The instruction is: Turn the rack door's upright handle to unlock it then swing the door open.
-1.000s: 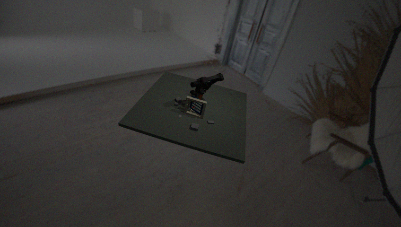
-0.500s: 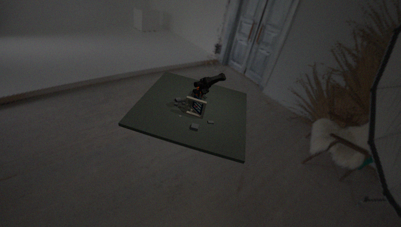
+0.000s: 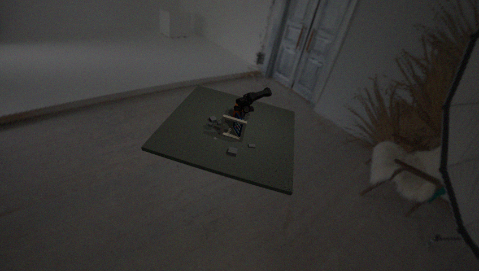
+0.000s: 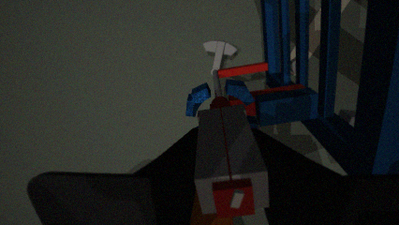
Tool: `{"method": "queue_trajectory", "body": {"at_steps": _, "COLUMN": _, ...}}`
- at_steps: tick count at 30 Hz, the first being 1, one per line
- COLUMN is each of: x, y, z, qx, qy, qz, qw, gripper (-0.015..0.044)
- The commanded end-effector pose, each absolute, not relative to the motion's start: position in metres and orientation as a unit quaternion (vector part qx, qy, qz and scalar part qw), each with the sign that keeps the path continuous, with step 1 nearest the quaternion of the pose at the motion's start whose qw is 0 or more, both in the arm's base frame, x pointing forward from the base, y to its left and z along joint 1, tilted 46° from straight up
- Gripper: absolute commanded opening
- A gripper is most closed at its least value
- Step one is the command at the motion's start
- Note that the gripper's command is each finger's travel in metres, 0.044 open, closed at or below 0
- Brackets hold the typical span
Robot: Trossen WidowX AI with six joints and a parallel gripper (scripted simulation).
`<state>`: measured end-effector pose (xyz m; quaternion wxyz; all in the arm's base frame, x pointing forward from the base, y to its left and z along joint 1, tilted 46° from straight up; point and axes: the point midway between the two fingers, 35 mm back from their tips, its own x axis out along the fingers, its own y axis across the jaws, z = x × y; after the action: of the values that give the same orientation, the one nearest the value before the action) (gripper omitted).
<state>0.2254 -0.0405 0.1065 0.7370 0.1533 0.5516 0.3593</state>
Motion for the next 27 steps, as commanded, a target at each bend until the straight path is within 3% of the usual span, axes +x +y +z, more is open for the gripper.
{"method": "queue_trajectory", "body": {"at_steps": 1, "x": 0.224, "y": -0.033, "z": 0.114, "qx": 0.185, "qy": 0.563, "qz": 0.337, "qw": 0.732, "gripper": 0.0023}}
{"method": "queue_trajectory", "body": {"at_steps": 27, "x": 0.227, "y": 0.005, "z": 0.153, "qx": 0.312, "qy": 0.613, "qz": 0.233, "qw": 0.687, "gripper": 0.0023}}
